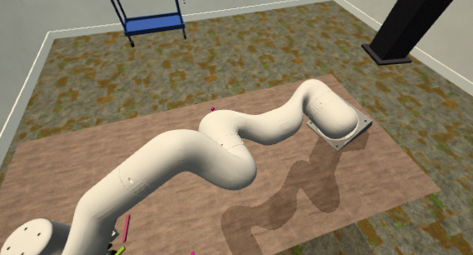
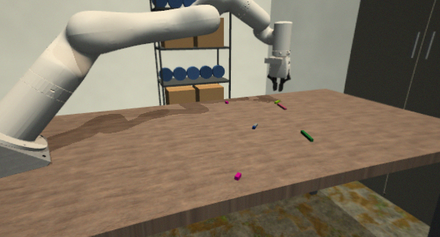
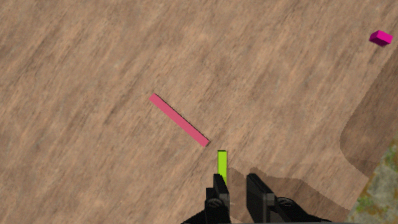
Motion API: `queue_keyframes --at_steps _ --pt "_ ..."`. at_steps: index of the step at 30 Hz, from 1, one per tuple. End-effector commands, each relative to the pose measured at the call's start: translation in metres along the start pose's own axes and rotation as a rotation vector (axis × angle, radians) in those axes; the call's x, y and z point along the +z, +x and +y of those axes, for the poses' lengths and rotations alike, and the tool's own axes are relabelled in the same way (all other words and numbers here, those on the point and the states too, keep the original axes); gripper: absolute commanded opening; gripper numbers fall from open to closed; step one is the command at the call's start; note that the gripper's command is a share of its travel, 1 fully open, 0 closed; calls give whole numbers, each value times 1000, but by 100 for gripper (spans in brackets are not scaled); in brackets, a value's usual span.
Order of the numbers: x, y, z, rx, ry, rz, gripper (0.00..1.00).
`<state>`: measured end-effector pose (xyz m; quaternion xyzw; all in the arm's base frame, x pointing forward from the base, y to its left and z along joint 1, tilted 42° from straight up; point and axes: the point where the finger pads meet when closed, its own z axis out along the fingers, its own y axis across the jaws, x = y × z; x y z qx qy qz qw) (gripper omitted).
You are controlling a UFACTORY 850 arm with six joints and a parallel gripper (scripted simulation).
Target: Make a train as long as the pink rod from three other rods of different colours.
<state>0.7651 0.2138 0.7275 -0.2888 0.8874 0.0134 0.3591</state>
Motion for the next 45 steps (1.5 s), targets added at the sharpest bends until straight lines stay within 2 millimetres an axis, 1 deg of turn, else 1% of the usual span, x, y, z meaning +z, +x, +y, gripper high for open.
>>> queue_keyframes --at_steps 1,12,24,39,45 --pt "-2 -1 0 0 1 -3 24" --pt "0 -1 0 0 1 -2 24" --pt "10 -1 0 0 1 -2 24" --pt "36 -3 -1 0 1 -2 24" --pt "41 -3 -1 0 1 -2 24"
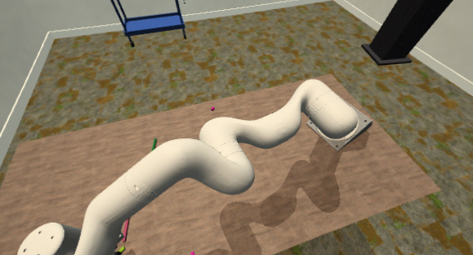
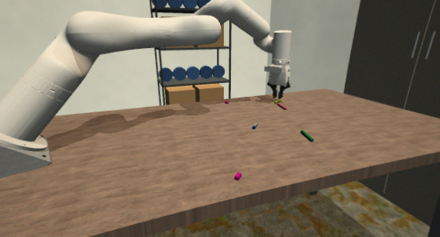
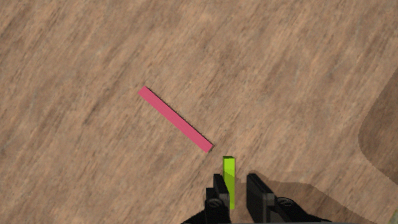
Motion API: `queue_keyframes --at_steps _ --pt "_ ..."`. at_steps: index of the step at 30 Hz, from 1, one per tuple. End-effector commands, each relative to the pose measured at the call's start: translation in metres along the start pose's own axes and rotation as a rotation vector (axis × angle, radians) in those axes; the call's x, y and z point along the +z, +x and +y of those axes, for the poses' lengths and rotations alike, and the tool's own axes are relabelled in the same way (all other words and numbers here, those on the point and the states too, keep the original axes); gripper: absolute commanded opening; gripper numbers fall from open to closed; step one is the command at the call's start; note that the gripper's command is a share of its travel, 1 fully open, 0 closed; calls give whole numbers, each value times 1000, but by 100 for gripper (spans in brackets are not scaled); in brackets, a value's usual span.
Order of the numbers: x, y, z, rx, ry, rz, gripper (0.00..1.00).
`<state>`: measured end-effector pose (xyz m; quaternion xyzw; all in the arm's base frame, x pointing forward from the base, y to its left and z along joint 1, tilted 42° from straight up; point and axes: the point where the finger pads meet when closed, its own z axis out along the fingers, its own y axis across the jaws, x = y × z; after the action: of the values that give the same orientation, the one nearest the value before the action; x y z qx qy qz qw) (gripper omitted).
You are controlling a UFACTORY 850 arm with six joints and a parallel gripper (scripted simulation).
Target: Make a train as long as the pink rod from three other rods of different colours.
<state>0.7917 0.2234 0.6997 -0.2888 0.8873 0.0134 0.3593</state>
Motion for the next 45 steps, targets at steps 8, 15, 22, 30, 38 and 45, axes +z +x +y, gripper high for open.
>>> queue_keyframes --at_steps 8,15,22,30,38,45 --pt "8 -1 0 0 1 -2 24" --pt "10 -1 0 0 1 -2 24" --pt "11 -1 0 0 1 -2 24" --pt "11 -1 0 0 1 -2 24" --pt "11 -1 0 0 1 -2 24" --pt "11 -1 0 0 1 -2 24"
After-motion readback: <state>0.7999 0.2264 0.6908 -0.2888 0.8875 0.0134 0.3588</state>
